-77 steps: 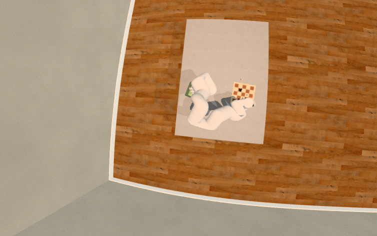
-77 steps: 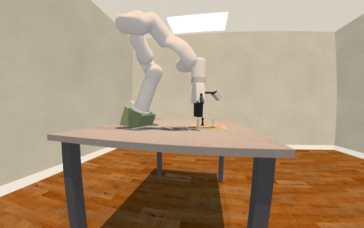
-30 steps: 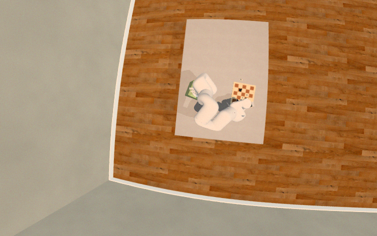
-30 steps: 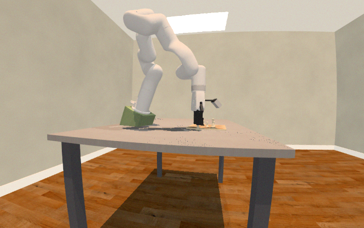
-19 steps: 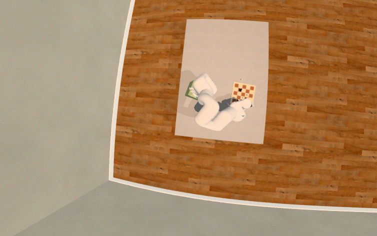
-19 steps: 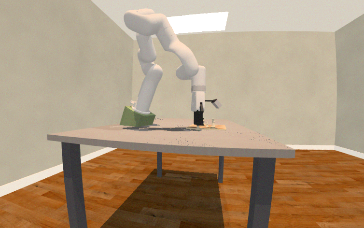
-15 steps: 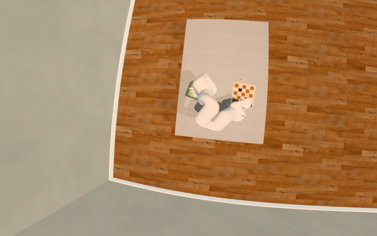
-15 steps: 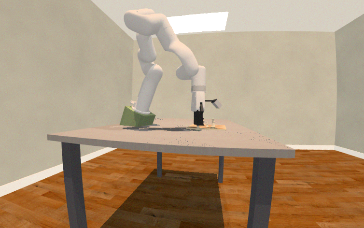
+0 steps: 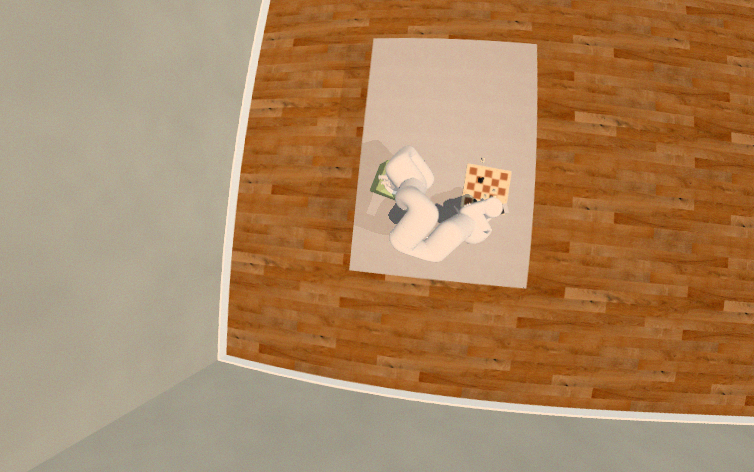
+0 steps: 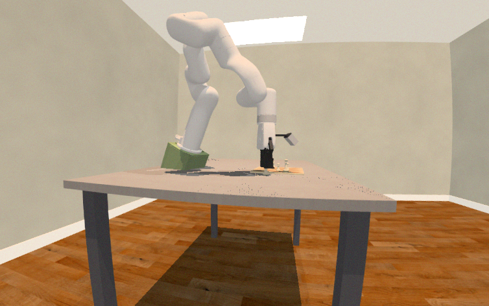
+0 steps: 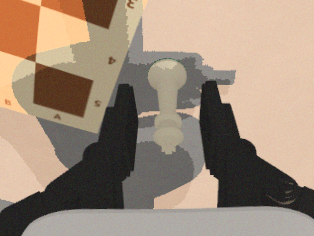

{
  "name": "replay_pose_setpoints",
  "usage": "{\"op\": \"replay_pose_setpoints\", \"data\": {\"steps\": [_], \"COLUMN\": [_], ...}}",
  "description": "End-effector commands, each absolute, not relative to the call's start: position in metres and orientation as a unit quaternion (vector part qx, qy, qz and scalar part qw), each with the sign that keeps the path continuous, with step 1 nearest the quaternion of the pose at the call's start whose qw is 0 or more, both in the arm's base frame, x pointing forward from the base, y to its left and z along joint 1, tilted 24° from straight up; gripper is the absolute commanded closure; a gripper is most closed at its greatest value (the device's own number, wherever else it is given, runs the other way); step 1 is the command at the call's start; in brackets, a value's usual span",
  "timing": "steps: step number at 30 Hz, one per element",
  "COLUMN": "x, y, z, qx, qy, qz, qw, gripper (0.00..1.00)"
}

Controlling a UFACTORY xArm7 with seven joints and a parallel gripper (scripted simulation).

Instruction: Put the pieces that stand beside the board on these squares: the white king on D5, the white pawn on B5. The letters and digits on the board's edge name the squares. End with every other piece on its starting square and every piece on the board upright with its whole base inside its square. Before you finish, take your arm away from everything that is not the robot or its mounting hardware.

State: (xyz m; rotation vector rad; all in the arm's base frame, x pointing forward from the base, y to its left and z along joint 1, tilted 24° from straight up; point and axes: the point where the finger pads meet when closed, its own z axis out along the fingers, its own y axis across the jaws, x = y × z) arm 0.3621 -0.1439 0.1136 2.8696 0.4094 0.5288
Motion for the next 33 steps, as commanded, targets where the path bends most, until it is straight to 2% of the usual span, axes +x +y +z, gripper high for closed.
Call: {"op": "replay_pose_setpoints", "data": {"steps": [1,4,5,33], "x": [0.3627,0.3627,0.3627,0.3627], "y": [-0.1441,-0.1441,-0.1441,-0.1441], "z": [0.1143,0.1143,0.1143,0.1143], "qx": [0.969,0.969,0.969,0.969], "qy": [0.138,0.138,0.138,0.138], "qz": [0.179,0.179,0.179,0.179], "qw": [0.098,0.098,0.098,0.098], "gripper": [0.58,0.58,1.0,1.0]}}
